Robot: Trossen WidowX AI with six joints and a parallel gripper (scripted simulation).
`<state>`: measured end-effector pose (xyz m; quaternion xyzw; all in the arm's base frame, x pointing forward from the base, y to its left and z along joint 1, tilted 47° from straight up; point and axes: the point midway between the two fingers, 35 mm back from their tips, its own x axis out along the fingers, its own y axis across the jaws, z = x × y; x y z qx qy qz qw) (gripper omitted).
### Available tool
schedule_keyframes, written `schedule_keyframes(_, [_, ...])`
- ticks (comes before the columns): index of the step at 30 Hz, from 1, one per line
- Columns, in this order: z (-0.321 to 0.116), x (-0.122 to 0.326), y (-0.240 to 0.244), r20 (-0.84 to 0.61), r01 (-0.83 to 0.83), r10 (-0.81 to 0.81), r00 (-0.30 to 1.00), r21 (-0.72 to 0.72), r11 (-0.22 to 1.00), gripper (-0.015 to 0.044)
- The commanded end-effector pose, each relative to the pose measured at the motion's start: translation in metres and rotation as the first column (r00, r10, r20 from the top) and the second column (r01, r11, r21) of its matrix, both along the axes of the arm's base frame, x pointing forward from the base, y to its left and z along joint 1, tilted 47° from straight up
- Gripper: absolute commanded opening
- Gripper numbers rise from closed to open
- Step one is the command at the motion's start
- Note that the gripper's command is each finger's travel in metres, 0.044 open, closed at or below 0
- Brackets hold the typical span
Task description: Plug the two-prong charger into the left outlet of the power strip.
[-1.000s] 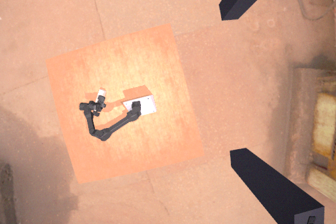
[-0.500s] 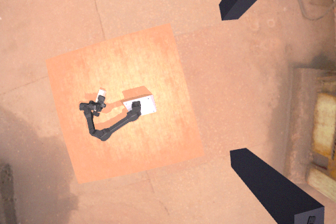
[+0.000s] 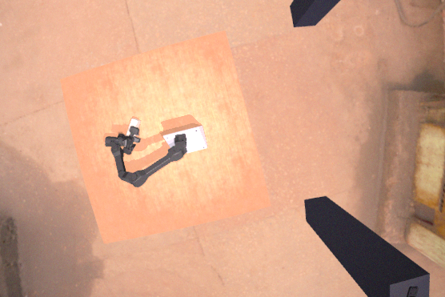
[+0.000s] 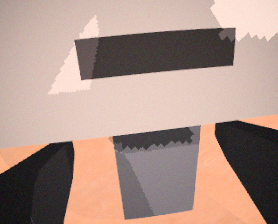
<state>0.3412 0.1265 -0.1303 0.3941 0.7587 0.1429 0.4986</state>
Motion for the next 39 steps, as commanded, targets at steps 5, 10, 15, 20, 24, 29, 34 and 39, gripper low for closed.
schedule_keyframes(5, [0.0004,-0.0005,0.0002,0.002,0.001,-0.001,1.0,0.0,1.0,0.044])
schedule_keyframes(10, [0.0009,-0.0017,0.0005,0.004,0.002,-0.002,1.0,-0.001,1.0,0.044])
schedule_keyframes(15, [0.0014,-0.0029,0.0008,0.005,0.003,-0.003,1.0,-0.002,1.0,0.044])
schedule_keyframes(20, [0.0018,-0.0041,0.0012,0.007,0.003,-0.003,1.0,-0.003,1.0,0.044])
schedule_keyframes(24, [0.0022,-0.0051,0.0014,0.008,0.004,-0.004,1.0,-0.004,1.0,0.044])
schedule_keyframes(29, [0.0027,-0.0063,0.0018,0.01,0.005,-0.005,1.0,-0.004,1.0,0.044])
schedule_keyframes(34, [0.0032,-0.0075,0.0021,0.012,0.006,-0.006,1.0,-0.005,1.0,0.044])
schedule_keyframes(39, [0.0037,-0.0087,0.0024,0.013,0.007,-0.007,1.0,-0.006,1.0,0.044])
